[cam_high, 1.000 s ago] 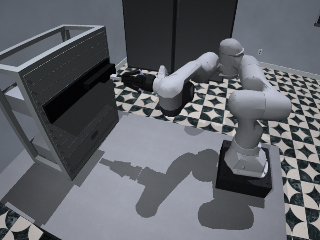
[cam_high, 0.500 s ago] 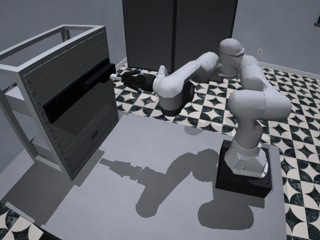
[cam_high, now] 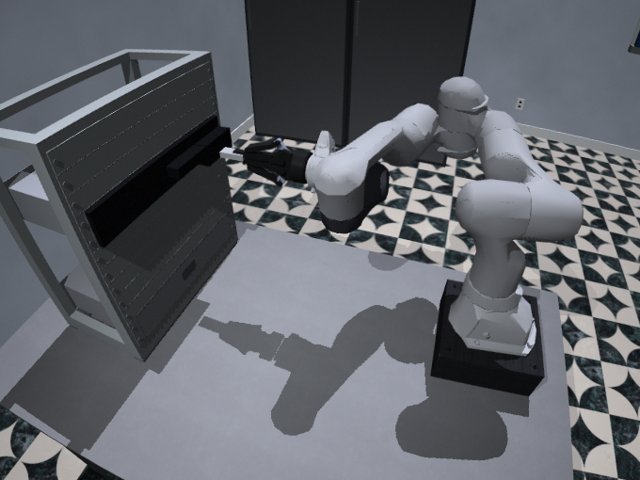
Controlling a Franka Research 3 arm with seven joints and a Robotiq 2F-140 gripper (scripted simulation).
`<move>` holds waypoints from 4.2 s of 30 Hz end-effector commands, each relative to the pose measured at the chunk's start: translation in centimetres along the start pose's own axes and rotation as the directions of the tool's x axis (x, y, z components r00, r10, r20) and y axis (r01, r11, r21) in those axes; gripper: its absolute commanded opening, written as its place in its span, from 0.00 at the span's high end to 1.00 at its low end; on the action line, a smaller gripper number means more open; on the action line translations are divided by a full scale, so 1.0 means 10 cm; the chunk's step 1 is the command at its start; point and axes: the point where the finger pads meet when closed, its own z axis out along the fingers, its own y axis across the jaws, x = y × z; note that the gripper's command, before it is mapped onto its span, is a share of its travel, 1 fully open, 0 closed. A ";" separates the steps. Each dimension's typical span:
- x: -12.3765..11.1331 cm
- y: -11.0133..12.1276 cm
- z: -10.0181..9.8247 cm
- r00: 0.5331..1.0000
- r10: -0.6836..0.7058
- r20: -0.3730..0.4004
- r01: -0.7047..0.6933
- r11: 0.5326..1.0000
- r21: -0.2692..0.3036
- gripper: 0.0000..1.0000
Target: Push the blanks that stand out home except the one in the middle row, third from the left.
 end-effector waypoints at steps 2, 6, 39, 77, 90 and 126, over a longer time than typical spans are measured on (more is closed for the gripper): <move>0.01 0.00 0.00 1.000 0.002 -0.001 -0.002 1.000 -0.003 1.00; 0.01 0.00 0.00 1.000 0.002 -0.001 -0.002 1.000 -0.003 1.00; 0.02 0.01 -0.01 1.000 0.002 -0.001 -0.002 1.000 -0.003 1.00; 0.01 0.01 0.09 1.000 0.002 -0.001 -0.002 1.000 -0.003 1.00; -0.01 0.02 0.17 1.000 0.002 -0.001 -0.002 1.000 -0.003 1.00; -0.04 0.03 0.31 1.000 0.002 -0.001 -0.002 1.000 -0.003 1.00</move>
